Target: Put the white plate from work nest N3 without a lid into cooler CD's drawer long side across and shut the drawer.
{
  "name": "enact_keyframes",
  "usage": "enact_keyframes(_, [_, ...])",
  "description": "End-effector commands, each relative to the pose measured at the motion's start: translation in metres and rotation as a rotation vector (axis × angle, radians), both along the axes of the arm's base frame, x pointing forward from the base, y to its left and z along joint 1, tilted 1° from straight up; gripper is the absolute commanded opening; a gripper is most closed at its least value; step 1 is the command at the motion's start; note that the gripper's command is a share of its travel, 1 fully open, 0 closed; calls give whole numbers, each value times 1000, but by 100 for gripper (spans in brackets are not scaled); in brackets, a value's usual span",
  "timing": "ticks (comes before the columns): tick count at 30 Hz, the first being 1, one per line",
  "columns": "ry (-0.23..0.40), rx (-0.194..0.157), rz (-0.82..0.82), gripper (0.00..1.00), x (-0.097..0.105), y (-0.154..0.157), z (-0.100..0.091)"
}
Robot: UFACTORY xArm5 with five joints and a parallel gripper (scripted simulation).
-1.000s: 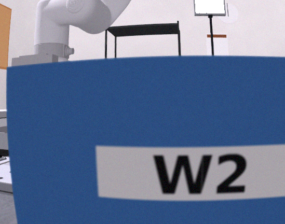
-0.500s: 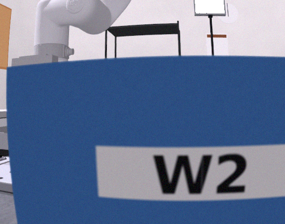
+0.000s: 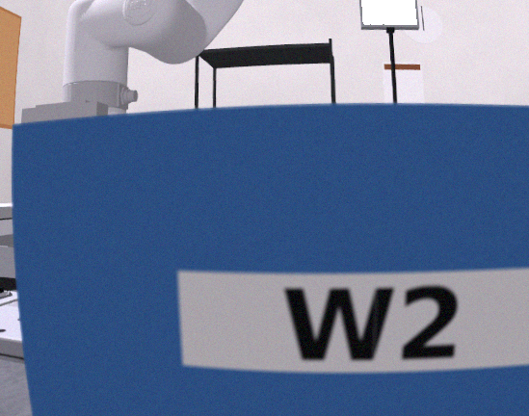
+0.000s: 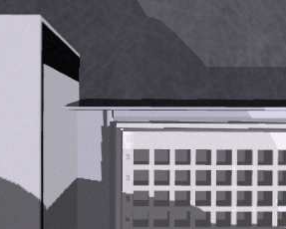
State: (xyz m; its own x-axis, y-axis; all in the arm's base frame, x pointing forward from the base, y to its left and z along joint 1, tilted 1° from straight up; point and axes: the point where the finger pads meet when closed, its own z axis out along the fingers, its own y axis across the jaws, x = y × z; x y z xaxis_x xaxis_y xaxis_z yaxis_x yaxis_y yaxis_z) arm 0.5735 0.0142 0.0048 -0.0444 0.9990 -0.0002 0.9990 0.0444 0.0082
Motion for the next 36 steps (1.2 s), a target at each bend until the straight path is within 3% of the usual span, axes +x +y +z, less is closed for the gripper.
enact_keyframes(1, [-4, 7, 0, 100, 2, 0, 2])
enact_keyframes(9, [-4, 7, 0, 100, 2, 0, 2])
enact_keyframes(36, [-4, 7, 0, 100, 1, 0, 40])
